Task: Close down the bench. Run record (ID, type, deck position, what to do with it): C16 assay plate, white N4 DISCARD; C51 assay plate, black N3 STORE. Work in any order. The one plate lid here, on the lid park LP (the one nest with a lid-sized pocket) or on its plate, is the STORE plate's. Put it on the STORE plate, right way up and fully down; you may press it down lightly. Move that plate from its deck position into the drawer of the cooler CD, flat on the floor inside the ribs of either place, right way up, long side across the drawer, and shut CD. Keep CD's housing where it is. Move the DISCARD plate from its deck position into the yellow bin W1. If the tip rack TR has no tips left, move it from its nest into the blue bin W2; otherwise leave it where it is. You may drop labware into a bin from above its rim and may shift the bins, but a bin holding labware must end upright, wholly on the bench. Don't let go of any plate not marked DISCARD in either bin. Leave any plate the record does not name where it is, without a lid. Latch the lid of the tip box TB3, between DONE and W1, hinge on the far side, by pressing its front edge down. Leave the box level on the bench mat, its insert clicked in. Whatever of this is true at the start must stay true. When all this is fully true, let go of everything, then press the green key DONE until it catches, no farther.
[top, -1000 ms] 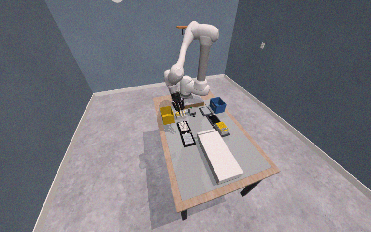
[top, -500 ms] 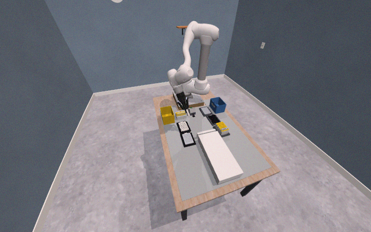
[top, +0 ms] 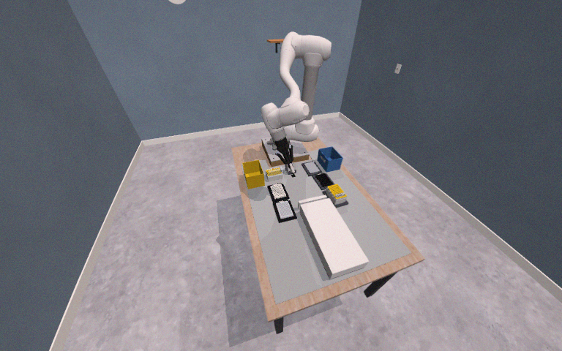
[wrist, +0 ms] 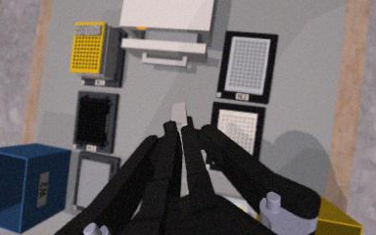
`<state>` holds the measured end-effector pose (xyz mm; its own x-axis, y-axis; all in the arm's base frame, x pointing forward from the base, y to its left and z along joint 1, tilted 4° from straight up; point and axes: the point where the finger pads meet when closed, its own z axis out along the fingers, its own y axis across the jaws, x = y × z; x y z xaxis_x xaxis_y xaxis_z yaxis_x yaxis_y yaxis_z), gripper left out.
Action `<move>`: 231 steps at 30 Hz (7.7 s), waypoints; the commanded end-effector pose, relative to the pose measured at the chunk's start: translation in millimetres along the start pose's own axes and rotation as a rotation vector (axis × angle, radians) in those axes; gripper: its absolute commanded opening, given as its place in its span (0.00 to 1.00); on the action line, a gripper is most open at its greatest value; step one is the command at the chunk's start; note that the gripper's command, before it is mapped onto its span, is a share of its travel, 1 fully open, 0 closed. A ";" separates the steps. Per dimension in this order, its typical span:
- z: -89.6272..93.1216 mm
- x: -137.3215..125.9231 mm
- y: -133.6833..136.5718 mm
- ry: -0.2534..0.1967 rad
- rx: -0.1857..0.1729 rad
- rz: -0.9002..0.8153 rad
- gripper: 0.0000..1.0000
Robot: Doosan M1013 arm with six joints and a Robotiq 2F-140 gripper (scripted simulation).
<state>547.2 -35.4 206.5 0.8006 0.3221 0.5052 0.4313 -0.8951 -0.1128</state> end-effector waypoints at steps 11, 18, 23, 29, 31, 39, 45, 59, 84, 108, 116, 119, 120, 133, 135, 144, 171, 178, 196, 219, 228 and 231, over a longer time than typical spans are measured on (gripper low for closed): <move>4.3 -9.8 -51.0 -0.149 0.023 0.079 0.00; 2.5 -19.5 -78.9 -0.237 0.004 0.127 0.00; 0.3 -23.8 -88.8 -0.289 -0.023 0.159 0.00; -7.1 -33.2 -108.4 -0.362 -0.082 0.207 0.00; -11.2 -36.3 -114.5 -0.388 -0.115 0.228 0.00; -21.8 -41.0 -124.6 -0.436 -0.205 0.279 0.00; -21.8 -41.0 -124.6 -0.436 -0.205 0.279 0.00; -23.1 -49.0 -102.0 -0.436 -0.206 0.283 0.00; -27.9 -79.5 -15.3 -0.436 -0.206 0.283 0.00; -30.7 -97.8 36.5 -0.436 -0.206 0.283 0.00; -30.7 -97.8 36.5 -0.436 -0.206 0.283 0.00; -27.8 -99.2 37.0 -0.436 -0.206 0.283 0.00; -26.3 -100.0 37.2 -0.436 -0.206 0.283 0.00; -10.0 -108.1 39.7 -0.436 -0.206 0.283 0.00; -7.1 -109.5 40.2 -0.436 -0.206 0.283 0.00; 3.3 -114.7 41.7 -0.436 -0.206 0.283 0.00; 29.6 -127.8 45.8 -0.436 -0.206 0.283 0.00; 28.9 -128.9 45.3 -0.436 -0.206 0.283 0.00; 18.2 -145.9 38.3 -0.436 -0.206 0.283 0.00; 4.2 -168.4 29.1 -0.436 -0.206 0.283 0.00; -0.5 -175.8 26.1 -0.436 -0.206 0.283 0.00; -2.5 -179.0 24.8 -0.436 -0.206 0.283 0.00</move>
<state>416.7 -115.7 115.2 0.9902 0.1185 0.0740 0.1189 -0.9929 -0.0007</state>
